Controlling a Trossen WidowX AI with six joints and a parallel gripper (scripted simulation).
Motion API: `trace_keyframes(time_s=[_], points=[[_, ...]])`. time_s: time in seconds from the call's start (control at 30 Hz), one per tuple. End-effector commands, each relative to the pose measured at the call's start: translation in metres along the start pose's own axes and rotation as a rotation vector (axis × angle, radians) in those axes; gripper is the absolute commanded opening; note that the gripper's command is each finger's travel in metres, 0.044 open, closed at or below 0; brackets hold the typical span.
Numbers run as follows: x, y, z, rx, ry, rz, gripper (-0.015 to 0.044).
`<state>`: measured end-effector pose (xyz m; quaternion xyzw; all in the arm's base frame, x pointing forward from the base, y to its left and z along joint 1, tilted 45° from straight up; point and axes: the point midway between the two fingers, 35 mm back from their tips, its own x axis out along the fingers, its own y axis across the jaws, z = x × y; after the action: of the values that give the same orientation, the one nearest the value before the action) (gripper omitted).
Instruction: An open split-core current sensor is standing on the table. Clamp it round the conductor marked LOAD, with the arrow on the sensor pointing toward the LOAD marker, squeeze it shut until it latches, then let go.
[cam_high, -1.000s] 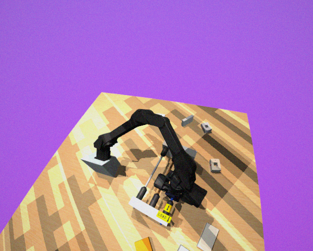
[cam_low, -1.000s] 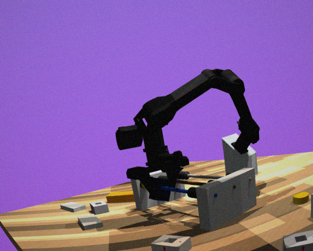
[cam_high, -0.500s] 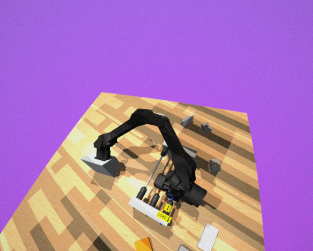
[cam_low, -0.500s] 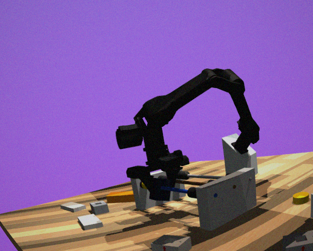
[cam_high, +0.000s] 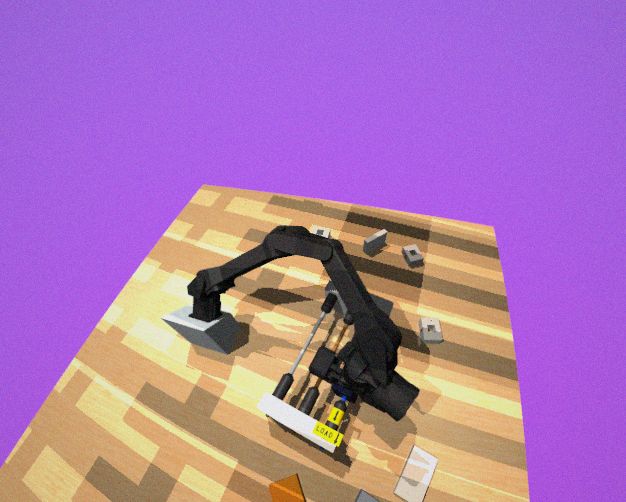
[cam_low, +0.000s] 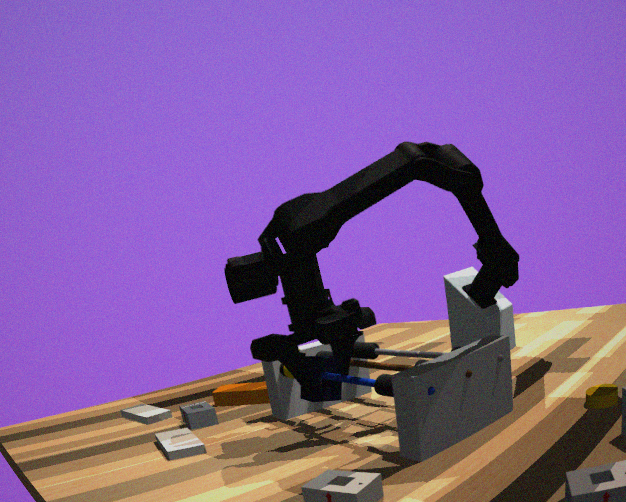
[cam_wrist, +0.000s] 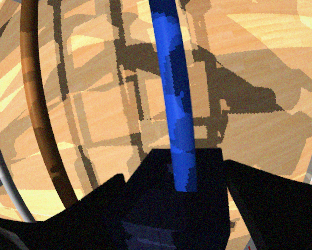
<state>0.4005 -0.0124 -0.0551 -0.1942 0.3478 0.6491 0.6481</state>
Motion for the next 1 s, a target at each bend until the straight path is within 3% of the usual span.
trace_keyframes(time_s=[0.0,0.7,0.97], points=[[0.0003,-0.0049,0.0003,-0.013,0.005,0.058,0.0],[0.0053,-0.0062,0.0001,-0.014,0.006,0.024,0.0],[0.0005,-0.0058,-0.0007,-0.014,0.011,0.024,0.021]])
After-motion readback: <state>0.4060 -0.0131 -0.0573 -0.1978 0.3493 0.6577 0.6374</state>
